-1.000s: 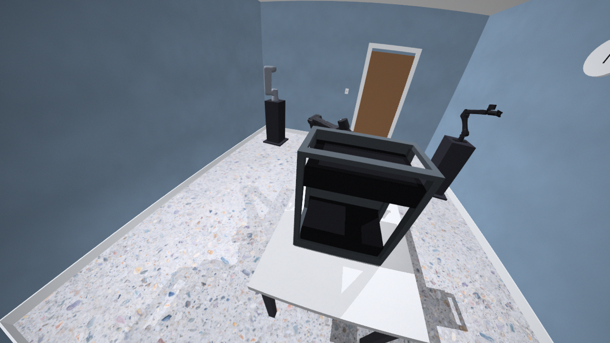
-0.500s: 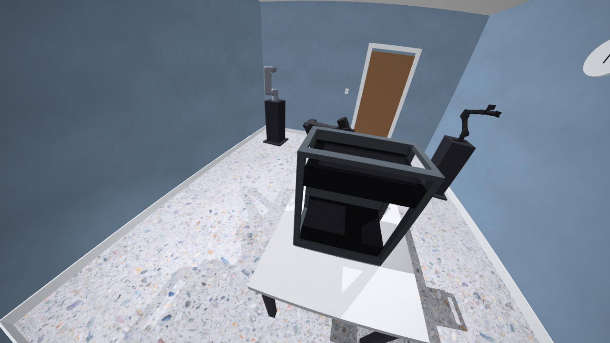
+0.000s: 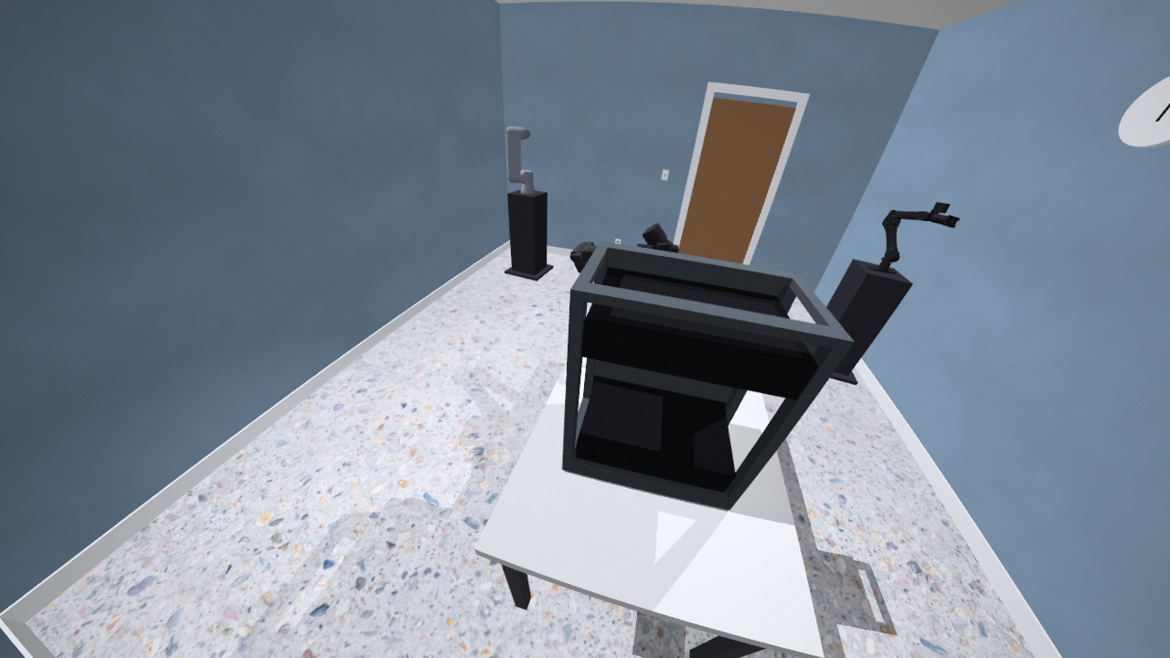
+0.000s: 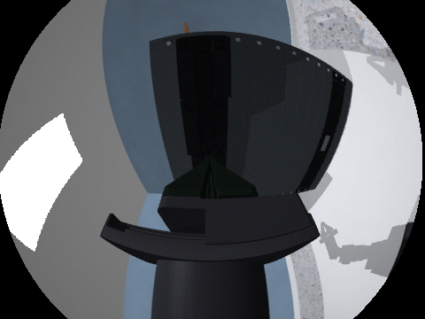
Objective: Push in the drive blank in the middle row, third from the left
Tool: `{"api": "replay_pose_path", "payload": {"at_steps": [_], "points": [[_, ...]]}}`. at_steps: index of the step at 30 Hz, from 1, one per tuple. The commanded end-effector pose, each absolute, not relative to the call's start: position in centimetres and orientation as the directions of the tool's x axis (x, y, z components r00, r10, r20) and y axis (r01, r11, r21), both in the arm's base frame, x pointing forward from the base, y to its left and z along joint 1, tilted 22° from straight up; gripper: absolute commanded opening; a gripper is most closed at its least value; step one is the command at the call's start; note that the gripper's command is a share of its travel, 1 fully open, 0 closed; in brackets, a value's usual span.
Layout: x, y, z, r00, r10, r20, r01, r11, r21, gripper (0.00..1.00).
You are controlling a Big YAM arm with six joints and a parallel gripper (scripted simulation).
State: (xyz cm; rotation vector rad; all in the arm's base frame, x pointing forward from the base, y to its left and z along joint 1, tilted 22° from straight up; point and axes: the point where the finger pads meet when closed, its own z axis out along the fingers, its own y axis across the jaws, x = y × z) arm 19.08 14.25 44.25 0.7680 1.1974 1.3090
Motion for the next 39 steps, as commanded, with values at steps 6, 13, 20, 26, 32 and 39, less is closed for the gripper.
{"api": "replay_pose_path", "payload": {"at_steps": [6,13,20,26,32,39], "points": [[17.03,14.68,43.83,-0.131,0.956,-0.261,-0.327,0.207,0.922,0.0],[16.94,14.67,43.78,-0.131,0.956,-0.261,-0.327,0.207,0.922,0.0],[16.95,14.65,43.82,-0.131,0.957,-0.261,-0.327,0.206,0.922,0.0],[16.95,14.52,44.1,-0.13,0.958,-0.254,-0.328,0.201,0.923,0.0],[16.95,14.53,44.11,-0.13,0.958,-0.254,-0.328,0.201,0.923,0.0],[16.95,14.53,44.11,-0.13,0.958,-0.254,-0.328,0.201,0.923,0.0]]}}
